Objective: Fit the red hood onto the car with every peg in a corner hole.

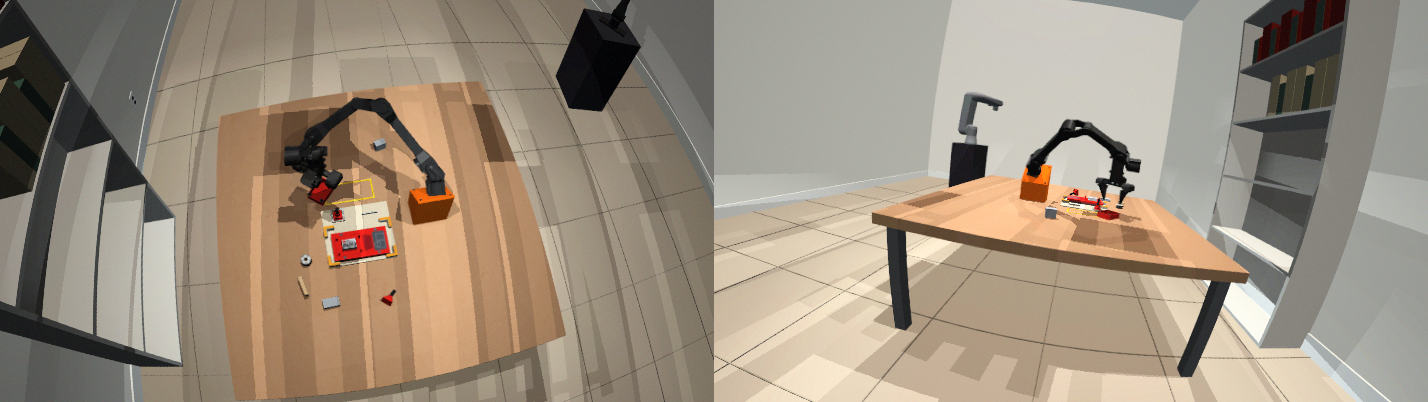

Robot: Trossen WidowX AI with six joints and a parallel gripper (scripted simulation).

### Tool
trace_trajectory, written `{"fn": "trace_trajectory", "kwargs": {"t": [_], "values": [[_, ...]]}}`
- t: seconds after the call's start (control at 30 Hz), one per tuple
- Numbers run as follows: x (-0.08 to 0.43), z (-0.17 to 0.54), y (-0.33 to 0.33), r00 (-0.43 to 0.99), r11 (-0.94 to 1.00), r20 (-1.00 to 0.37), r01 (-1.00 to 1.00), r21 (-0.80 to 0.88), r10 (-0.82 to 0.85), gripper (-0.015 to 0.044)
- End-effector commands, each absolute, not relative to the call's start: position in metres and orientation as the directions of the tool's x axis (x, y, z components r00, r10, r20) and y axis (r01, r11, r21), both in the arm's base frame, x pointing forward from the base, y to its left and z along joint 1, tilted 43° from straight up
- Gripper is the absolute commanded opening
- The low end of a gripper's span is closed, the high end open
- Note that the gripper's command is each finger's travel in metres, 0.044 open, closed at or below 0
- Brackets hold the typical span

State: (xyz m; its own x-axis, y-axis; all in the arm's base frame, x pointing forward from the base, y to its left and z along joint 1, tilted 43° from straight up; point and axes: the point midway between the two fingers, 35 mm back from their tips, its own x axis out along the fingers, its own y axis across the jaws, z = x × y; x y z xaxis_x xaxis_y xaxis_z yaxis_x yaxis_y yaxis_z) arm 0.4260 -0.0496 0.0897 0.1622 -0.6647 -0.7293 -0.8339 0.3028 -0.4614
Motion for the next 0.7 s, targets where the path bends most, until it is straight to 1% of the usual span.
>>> {"fn": "trace_trajectory", "kwargs": {"t": [0.0, 0.67], "values": [[0.425, 0.085, -0.054, 0.156, 0.301, -0.729, -0.838, -0.454, -0.667, 0.044], [0.427, 0.071, -0.066, 0.156, 0.3, -0.728, -0.838, -0.455, -0.668, 0.044]]}}
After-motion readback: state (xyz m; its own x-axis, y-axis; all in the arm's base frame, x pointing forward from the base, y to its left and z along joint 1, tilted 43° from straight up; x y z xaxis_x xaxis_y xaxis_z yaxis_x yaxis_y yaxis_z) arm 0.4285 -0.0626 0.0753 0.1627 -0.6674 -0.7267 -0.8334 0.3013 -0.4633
